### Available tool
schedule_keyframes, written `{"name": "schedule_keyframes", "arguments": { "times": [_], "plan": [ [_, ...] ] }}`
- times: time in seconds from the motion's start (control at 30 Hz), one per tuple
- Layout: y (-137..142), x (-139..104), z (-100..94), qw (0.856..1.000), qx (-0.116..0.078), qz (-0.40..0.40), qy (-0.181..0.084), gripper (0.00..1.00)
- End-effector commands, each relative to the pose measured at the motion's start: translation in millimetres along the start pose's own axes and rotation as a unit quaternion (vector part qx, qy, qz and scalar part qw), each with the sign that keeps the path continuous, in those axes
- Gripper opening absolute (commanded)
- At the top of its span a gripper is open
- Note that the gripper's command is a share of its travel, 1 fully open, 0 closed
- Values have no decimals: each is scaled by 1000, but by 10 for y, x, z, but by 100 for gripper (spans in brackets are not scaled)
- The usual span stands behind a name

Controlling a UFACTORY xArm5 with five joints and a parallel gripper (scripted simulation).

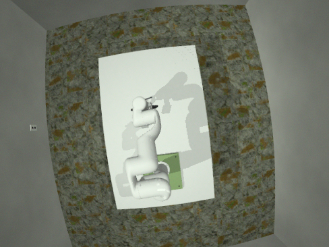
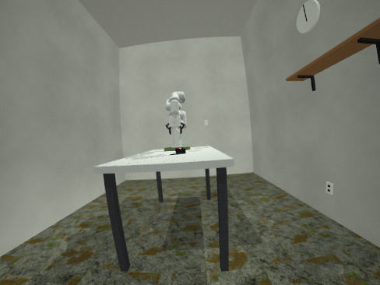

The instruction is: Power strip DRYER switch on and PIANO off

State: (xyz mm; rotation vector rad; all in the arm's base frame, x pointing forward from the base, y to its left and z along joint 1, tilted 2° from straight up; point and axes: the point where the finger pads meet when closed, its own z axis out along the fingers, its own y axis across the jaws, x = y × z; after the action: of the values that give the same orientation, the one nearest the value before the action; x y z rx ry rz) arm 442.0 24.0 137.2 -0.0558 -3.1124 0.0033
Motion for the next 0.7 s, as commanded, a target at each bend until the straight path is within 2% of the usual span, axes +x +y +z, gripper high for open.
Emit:
{"name": "schedule_keyframes", "arguments": {
  "times": [0.0,0.2,0.27,0.33,0.4,0.47,0.53,0.57,0.67],
  "plan": [
    [0,-14,-23,1000,0,1,-4,100],
    [-2,-9,-15,1000,0,0,-4,100],
    [-22,89,119,1000,0,-20,-4,100],
    [-63,301,376,998,0,-59,-5,100],
    [-63,301,376,998,0,-59,-5,100],
    [-96,491,576,996,0,-91,-5,100],
    [-103,538,622,995,0,-99,-5,100],
    [-103,538,622,995,0,-99,-5,0],
    [-103,538,622,995,0,-99,-5,0]
  ]
}}
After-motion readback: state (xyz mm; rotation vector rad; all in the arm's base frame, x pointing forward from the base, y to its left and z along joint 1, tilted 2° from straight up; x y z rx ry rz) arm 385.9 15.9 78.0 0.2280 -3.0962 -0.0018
